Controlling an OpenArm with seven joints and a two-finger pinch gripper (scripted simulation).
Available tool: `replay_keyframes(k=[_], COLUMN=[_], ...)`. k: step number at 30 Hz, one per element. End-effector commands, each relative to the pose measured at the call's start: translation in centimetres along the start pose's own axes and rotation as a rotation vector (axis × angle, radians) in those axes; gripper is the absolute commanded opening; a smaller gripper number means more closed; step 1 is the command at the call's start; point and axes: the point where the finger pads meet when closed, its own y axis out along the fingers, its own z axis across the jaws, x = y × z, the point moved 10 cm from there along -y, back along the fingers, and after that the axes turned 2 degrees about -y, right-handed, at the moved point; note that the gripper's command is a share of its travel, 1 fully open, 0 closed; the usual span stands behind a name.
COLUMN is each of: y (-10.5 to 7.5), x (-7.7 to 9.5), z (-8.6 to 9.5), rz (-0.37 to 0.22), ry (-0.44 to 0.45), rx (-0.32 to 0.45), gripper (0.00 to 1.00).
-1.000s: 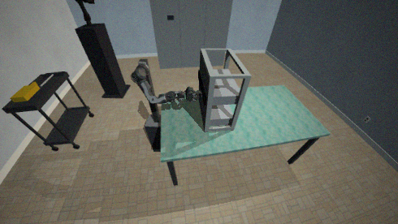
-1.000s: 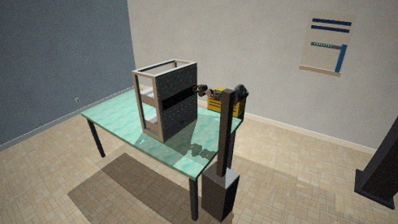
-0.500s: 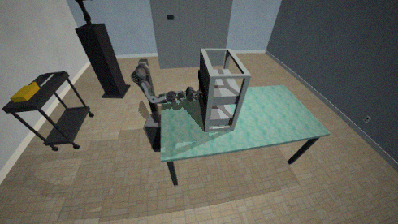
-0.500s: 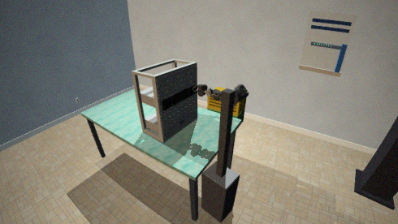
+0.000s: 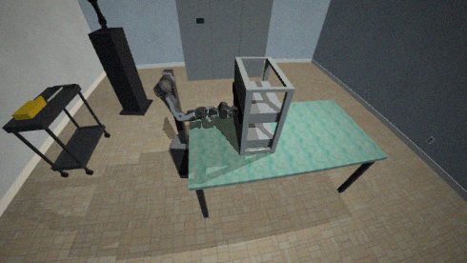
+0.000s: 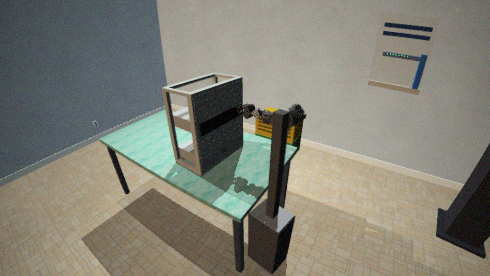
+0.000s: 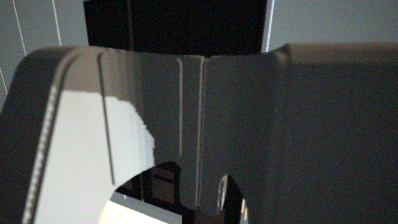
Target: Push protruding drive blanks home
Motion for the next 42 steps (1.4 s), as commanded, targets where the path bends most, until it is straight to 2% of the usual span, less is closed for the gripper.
replay_keyframes(k=[1,42], y=[0.12,1.02], x=[-0.01,0.03], z=[0.28,0.93], rz=[0.002,0.002], ry=[-0.002,-0.003], rx=[0.012,0.019], gripper=[0.00,0.00])
